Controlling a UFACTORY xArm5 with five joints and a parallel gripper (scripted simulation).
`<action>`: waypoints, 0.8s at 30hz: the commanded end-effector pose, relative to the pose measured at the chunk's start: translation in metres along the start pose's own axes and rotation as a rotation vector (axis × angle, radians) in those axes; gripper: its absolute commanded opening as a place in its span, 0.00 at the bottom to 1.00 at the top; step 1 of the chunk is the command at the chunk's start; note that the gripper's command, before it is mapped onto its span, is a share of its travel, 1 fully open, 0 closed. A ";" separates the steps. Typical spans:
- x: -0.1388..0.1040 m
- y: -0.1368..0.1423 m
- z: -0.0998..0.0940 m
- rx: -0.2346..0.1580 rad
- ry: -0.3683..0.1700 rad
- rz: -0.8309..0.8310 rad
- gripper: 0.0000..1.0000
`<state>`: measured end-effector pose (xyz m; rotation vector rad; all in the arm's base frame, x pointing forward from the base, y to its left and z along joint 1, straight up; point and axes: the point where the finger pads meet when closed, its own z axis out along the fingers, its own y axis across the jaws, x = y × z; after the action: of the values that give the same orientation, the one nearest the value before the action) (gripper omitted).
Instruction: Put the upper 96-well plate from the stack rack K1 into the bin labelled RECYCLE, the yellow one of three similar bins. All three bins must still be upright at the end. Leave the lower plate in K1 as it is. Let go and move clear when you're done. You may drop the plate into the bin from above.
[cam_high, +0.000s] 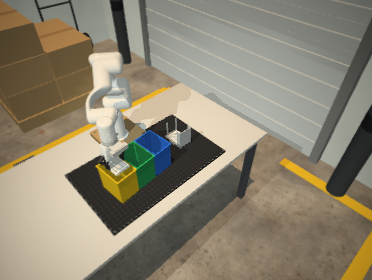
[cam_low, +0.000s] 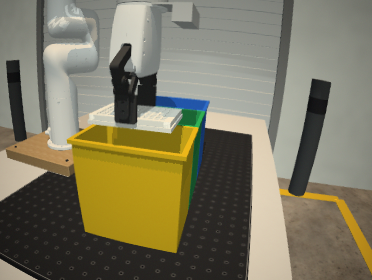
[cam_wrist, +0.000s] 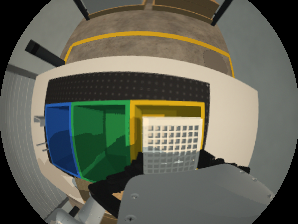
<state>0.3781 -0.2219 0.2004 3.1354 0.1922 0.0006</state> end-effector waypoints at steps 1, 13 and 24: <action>0.001 0.001 -0.001 -0.003 0.003 0.000 0.00; 0.001 0.001 0.001 -0.003 0.003 0.000 0.00; 0.001 0.001 0.002 -0.003 0.003 0.000 0.00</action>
<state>0.3781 -0.2219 0.1969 3.1354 0.1922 0.0006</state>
